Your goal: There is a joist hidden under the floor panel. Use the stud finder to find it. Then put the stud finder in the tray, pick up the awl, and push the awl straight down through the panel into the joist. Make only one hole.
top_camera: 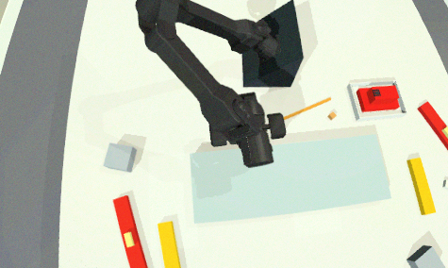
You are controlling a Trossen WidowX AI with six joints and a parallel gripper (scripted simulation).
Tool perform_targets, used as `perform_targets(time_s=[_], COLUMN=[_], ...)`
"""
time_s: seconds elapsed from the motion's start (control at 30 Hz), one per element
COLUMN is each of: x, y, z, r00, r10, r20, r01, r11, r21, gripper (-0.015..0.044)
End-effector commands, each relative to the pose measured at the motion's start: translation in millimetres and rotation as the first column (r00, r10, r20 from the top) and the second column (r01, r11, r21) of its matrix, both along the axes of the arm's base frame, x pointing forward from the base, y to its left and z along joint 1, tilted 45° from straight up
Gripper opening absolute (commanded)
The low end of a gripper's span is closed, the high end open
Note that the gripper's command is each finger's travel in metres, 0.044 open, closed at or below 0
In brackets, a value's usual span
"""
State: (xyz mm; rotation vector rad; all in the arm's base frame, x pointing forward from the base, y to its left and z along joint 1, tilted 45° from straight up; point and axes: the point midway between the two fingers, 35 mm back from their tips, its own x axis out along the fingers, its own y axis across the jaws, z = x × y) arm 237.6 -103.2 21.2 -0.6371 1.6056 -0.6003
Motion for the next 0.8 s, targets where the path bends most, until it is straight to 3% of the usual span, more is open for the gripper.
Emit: perform_targets(time_s=[0.0,0.2,0.77], x=[-1,0,8], y=[-1,2,72], z=[0,1,69], r00=[1.0,1.0,1.0], r10=[0.005,0.005,0.006], r20=[-0.006,-0.006,-0.006], r01=[-0.005,-0.005,-0.006], r11=[1.0,1.0,1.0], r21=[-0.003,-0.002,0.008], gripper=[0.0059,0.0,0.0])
